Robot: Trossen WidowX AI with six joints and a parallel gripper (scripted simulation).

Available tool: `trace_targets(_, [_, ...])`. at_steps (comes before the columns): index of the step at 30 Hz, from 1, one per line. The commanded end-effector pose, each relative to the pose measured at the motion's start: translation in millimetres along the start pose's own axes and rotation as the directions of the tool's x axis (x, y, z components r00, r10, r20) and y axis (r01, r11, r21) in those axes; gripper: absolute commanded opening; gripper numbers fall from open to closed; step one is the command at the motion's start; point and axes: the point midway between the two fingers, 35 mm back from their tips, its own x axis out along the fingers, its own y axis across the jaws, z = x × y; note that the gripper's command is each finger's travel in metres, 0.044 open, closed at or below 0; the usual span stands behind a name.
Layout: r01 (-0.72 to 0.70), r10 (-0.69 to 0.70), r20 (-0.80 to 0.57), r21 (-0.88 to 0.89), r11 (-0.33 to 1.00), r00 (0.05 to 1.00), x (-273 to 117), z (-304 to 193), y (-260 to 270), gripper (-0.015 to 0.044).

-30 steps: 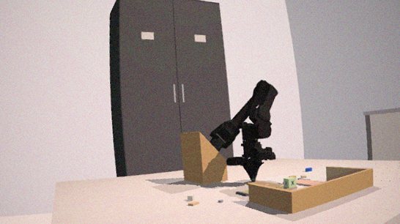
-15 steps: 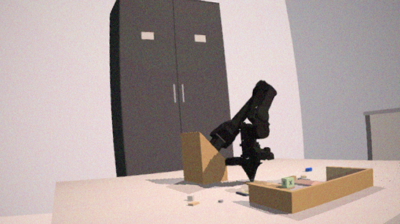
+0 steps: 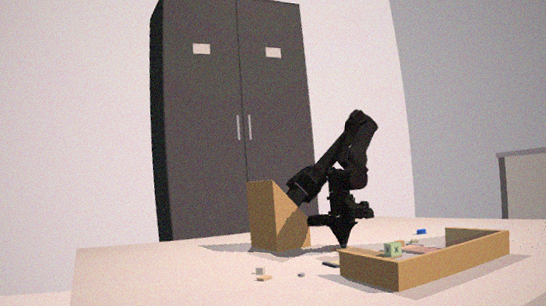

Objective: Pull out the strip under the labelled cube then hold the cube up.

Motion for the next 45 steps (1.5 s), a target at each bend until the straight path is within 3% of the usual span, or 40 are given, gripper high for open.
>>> trace_targets(1, [-0.003,0.003,-0.028,0.014,1.000,1.000,3.5,-10.6,-0.4,0.0000])
trace_targets(8, [-0.003,0.003,-0.028,0.014,1.000,1.000,3.5,-10.6,-0.4,0.0000])
trace_targets(14, [0.000,0.001,-0.026,0.013,1.000,1.000,-39.8,2.4,-0.7,0.0000])
trace_targets(20, [-0.001,0.001,-0.027,0.013,1.000,1.000,-41.7,0.6,1.2,0.0000])
trace_targets(25, [0.001,0.001,-0.026,0.104,0.995,1.000,-39.3,23.6,1.8,0.0131])
trace_targets(37, [0.001,0.001,-0.025,0.105,0.994,1.000,-42.9,61.8,2.4,0.0440])
trace_targets(45, [0.001,0.001,-0.024,0.104,0.995,1.000,-45.3,88.0,2.7,0.0440])
